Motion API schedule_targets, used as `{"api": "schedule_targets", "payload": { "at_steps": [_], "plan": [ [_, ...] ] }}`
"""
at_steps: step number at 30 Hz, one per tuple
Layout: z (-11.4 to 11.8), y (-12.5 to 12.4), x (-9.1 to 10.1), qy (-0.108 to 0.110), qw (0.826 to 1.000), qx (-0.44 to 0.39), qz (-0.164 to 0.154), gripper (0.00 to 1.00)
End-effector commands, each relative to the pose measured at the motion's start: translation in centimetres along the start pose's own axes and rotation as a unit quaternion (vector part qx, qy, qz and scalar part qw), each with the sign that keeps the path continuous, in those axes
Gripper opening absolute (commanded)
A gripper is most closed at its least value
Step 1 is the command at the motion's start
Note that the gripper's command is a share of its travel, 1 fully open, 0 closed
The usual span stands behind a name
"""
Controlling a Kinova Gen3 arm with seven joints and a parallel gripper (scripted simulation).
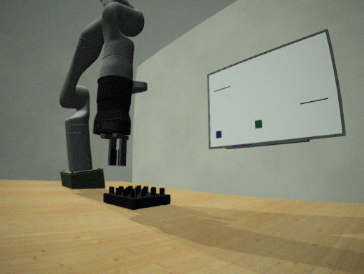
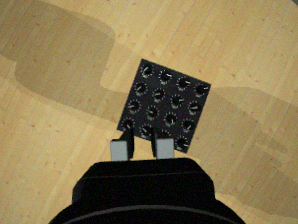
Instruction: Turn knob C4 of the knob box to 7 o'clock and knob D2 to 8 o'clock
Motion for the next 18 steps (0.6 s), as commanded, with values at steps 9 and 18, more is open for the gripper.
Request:
{"api": "schedule_targets", "payload": {
  "at_steps": [9,18],
  "plan": [
    [0.42,0.08,0.27,0.004,0.999,-0.037,-0.002,0.46],
    [0.45,0.1,0.29,0.005,0.999,-0.04,-0.002,0.46]
  ]
}}
Point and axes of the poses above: the point where the finger pads meet when closed, its own x axis back along the fingers, its own z axis across the jaws, y = z × x, the point moved 6 cm from there along x, back along the fingers, and after that the axes turned 6 degrees about -x, right-handed, at the moved point
